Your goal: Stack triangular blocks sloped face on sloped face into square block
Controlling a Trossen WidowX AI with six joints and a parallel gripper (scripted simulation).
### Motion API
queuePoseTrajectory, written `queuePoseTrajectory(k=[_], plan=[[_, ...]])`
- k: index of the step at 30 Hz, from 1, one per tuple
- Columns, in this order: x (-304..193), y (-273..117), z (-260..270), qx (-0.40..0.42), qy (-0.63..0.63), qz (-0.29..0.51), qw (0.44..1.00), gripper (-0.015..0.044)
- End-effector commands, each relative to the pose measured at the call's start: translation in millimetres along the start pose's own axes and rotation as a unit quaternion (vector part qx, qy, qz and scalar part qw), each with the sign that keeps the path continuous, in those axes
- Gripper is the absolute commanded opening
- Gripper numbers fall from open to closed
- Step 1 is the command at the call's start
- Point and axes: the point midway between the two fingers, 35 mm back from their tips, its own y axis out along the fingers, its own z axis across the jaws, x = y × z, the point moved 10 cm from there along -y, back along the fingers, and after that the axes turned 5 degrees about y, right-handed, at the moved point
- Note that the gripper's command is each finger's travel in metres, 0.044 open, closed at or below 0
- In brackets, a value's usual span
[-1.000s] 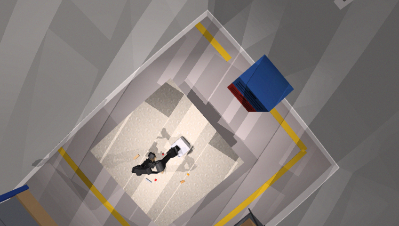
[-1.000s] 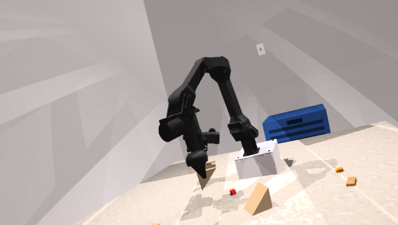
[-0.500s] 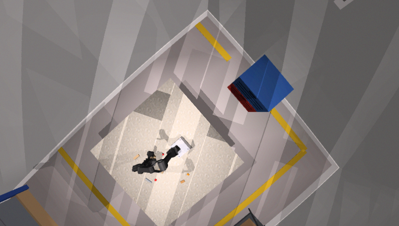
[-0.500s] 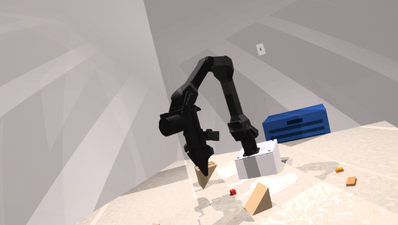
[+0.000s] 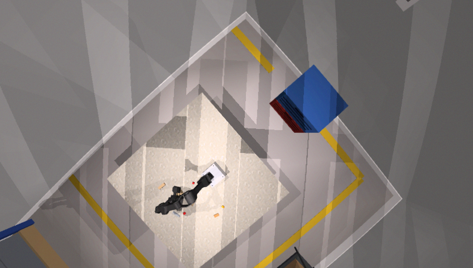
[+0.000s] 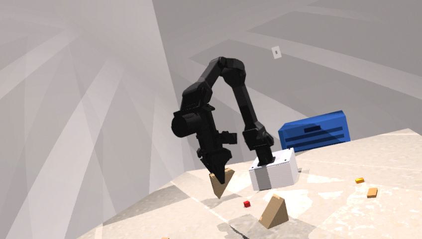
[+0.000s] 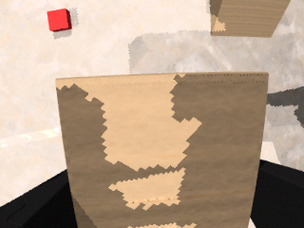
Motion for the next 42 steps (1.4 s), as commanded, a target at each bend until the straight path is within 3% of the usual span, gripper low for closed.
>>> queuePoseTrajectory(k=[1,23,42], plan=[[4,-6,-18,0.0,0.0,0.0,1.0,0.0],[41,-35,-92,-0.002,-0.001,-0.002,1.0,0.0],[71,39,-90,-0.002,-0.001,-0.004,1.0,0.0]])
